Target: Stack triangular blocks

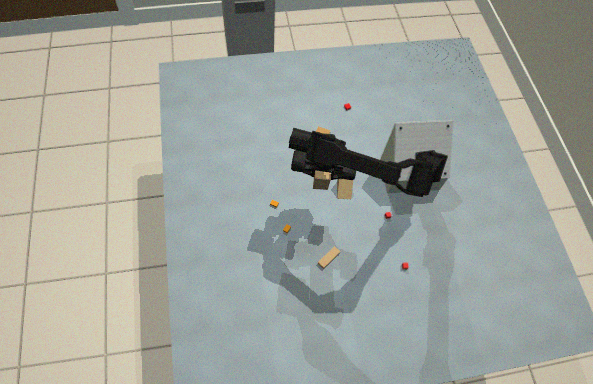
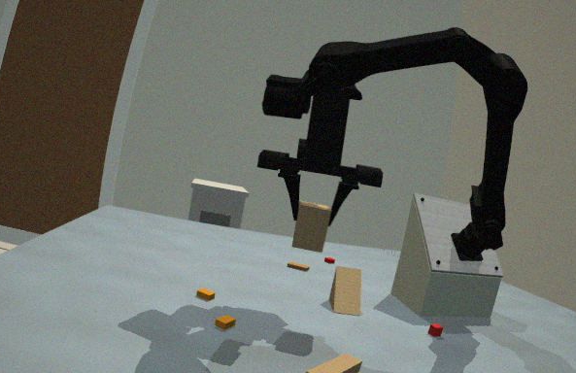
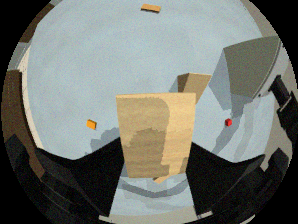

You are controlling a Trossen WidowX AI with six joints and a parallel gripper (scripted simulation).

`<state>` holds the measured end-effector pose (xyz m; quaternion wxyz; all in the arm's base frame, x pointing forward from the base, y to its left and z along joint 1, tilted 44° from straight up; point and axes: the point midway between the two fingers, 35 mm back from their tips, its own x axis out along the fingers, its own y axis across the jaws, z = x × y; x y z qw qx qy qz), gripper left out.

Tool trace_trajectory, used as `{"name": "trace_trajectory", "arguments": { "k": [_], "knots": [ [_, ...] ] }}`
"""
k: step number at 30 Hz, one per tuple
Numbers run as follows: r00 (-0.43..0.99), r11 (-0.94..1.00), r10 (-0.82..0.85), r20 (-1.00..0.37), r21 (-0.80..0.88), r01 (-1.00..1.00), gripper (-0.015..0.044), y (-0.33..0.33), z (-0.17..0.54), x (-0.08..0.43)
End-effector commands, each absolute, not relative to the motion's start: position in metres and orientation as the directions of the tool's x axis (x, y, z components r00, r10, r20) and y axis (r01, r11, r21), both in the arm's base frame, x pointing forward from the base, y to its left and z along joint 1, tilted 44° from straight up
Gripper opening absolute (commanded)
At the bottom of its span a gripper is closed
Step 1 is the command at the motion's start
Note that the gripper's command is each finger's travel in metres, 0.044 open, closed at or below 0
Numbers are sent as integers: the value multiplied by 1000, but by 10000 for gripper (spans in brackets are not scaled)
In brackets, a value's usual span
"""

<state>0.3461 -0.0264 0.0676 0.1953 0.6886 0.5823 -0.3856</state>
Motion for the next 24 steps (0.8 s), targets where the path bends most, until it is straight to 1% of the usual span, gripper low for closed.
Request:
{"name": "trace_trajectory", "arguments": {
  "k": [1,17,24],
  "knots": [
    [26,-248,647,-762,-177,952,0,-25,77,330],
    [24,-247,648,-761,-181,952,0,-7,103,265],
    [23,-248,648,-761,-182,951,0,-1,93,263]
  ]
}}
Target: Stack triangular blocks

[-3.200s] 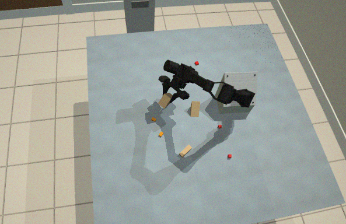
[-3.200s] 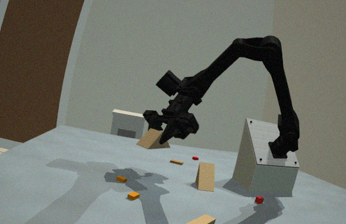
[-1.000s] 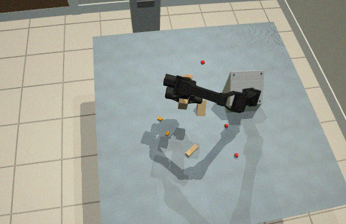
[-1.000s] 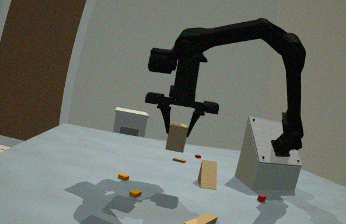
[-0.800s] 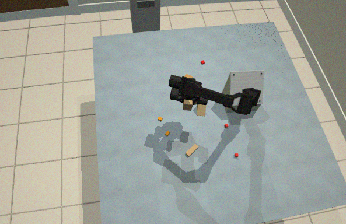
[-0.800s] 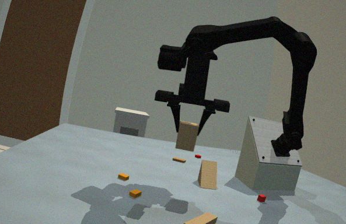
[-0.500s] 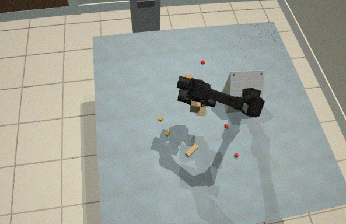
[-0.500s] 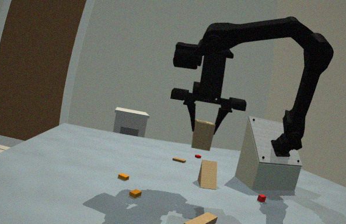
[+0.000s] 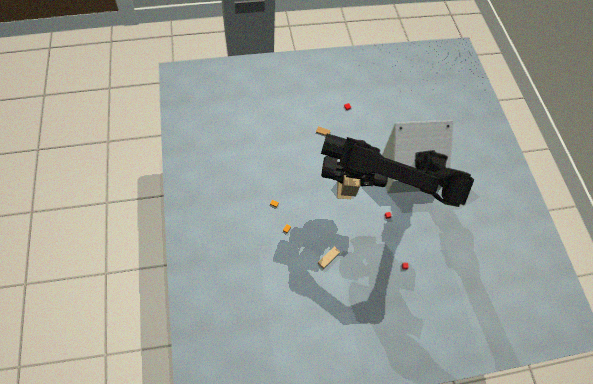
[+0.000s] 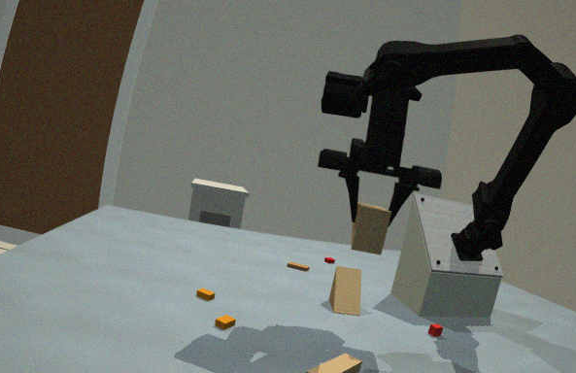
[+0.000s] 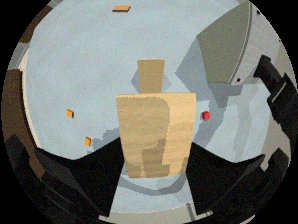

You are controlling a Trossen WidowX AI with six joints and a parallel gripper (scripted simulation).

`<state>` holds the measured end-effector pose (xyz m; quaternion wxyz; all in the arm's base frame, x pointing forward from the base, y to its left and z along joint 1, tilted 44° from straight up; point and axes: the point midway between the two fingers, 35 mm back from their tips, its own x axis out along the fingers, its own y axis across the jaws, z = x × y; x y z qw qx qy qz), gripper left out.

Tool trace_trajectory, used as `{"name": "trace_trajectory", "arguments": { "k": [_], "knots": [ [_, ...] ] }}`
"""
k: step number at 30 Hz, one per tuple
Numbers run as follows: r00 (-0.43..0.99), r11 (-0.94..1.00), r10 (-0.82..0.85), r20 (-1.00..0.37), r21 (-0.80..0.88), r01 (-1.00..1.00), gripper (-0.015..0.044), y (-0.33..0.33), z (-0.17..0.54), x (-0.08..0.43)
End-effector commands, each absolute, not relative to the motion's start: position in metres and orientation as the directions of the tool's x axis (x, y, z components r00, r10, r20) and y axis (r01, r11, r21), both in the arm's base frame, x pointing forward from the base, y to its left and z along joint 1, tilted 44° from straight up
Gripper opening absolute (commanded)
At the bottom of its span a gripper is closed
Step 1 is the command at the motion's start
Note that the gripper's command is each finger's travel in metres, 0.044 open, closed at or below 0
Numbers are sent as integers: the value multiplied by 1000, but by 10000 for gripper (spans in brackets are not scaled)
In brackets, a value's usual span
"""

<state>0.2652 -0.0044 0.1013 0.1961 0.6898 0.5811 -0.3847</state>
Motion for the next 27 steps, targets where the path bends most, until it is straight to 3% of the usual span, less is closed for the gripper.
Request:
{"name": "trace_trajectory", "arguments": {
  "k": [1,27],
  "knots": [
    [23,-248,648,-761,-182,951,0,0,88,263],
    [24,-247,650,-759,-182,952,0,37,4,260]
  ]
}}
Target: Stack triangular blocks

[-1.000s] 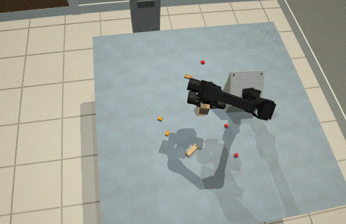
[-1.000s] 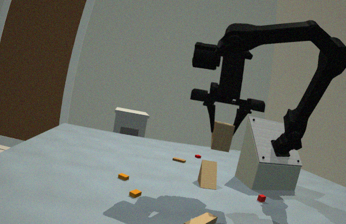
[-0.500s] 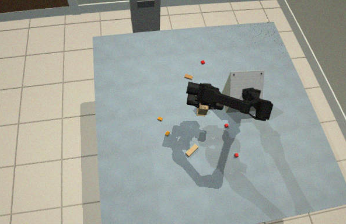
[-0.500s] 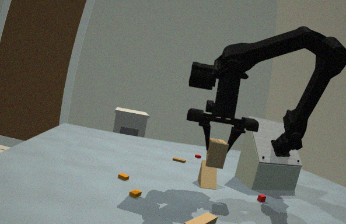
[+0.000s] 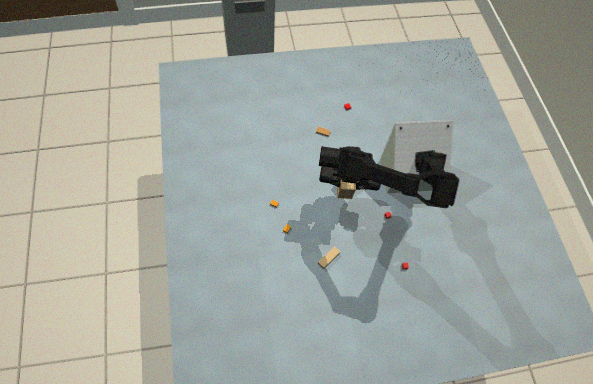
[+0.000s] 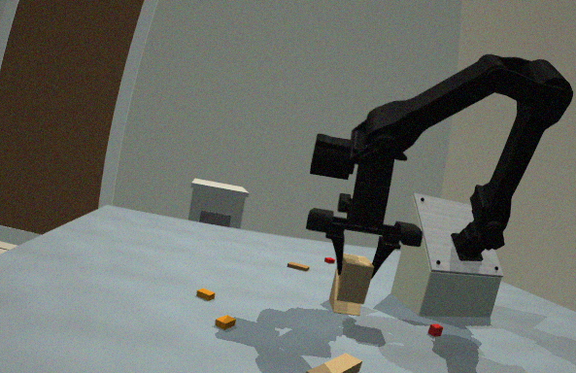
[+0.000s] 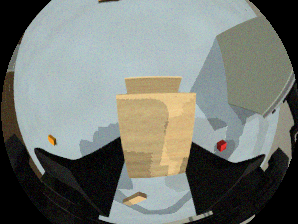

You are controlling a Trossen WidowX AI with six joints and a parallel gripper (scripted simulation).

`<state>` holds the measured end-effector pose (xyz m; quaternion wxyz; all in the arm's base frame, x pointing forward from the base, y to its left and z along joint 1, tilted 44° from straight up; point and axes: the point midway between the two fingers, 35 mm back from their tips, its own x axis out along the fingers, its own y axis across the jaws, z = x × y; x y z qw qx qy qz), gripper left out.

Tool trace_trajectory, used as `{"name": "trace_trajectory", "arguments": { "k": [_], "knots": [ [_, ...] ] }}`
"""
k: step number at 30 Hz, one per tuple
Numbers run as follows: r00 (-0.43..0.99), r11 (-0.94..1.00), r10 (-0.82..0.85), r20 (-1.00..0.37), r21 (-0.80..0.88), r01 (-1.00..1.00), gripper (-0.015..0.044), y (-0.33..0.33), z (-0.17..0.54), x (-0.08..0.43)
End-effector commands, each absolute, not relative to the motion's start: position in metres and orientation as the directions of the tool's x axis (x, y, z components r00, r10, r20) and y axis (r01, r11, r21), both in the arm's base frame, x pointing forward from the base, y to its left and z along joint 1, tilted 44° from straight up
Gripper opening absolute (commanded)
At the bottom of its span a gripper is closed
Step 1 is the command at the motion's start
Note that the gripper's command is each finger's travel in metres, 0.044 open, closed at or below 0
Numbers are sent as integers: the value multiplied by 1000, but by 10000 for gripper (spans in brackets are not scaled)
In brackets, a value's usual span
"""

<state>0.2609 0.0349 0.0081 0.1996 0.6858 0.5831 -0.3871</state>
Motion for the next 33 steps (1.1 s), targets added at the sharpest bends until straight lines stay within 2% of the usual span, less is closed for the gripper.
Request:
{"name": "trace_trajectory", "arguments": {
  "k": [1,33],
  "knots": [
    [24,-247,650,-759,-182,952,0,37,4,260],
    [2,-219,659,-752,-189,957,0,37,6,262]
  ]
}}
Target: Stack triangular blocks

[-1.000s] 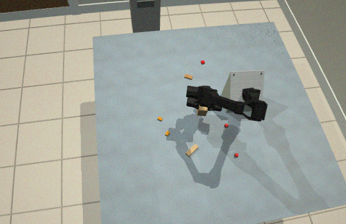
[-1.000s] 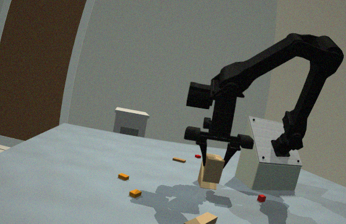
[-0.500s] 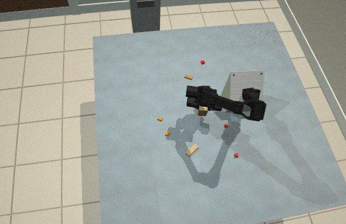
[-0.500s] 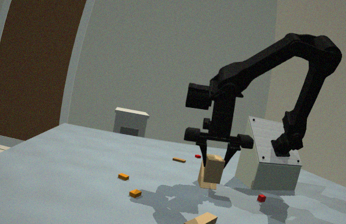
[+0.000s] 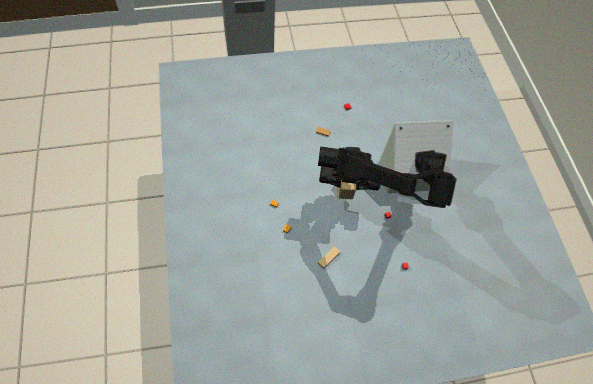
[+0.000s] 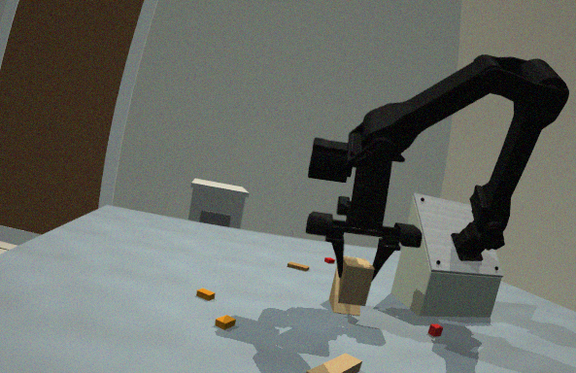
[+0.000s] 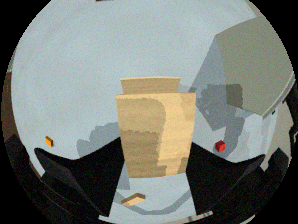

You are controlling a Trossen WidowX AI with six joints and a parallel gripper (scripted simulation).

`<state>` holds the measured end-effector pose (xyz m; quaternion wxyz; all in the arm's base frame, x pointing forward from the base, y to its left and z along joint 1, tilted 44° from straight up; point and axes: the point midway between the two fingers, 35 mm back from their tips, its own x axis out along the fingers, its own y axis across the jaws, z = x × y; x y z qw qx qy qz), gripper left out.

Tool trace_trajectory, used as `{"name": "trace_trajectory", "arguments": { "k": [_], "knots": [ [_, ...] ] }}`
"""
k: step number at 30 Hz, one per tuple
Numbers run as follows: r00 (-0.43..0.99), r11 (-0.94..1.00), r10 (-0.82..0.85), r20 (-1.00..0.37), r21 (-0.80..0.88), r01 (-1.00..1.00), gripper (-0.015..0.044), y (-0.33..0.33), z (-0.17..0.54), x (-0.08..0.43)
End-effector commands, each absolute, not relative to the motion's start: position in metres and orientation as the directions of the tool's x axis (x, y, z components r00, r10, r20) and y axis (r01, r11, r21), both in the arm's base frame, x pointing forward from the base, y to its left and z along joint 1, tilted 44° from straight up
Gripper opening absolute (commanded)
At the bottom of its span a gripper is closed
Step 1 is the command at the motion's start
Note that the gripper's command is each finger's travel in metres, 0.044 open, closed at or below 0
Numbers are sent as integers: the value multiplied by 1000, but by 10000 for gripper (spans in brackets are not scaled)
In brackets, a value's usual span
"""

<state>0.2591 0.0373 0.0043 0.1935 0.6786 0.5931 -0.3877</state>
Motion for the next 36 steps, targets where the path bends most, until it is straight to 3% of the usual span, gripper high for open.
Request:
{"name": "trace_trajectory", "arguments": {
  "k": [1,36],
  "knots": [
    [2,-219,659,-752,-189,957,0,37,6,262],
    [2,-218,660,-751,-190,957,0,40,-2,262]
  ]
}}
